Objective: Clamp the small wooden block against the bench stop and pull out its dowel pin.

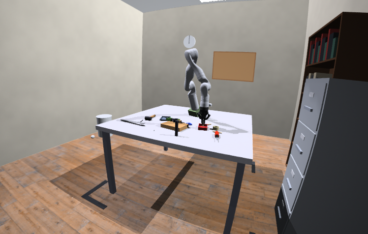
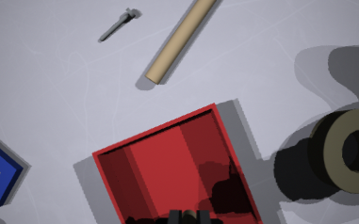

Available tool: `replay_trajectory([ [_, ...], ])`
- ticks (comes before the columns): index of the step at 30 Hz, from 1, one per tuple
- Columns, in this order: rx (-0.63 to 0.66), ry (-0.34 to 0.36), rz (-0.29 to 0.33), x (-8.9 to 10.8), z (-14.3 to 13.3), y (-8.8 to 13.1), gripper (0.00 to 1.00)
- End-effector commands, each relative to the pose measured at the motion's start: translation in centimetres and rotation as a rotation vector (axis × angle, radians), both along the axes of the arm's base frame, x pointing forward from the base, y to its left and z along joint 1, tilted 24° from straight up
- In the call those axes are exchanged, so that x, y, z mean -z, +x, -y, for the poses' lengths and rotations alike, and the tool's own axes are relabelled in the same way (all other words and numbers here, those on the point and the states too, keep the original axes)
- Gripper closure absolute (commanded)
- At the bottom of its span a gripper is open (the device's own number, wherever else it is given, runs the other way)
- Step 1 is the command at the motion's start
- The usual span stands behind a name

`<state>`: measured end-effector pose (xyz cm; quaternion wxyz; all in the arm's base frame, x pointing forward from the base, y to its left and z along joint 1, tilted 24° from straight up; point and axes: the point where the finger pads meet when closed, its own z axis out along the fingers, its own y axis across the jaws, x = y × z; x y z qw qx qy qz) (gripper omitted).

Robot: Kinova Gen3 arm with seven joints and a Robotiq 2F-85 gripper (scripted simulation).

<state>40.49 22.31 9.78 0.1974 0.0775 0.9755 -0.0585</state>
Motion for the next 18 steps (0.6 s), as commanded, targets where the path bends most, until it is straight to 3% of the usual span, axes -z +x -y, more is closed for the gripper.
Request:
replay_trajectory([
  [1,-0.001,0.001,0.001,0.09,-0.04,0.07,0.9],
  [18,-0.001,0.001,0.001,0.98,0.08,0.45,0.9],
])
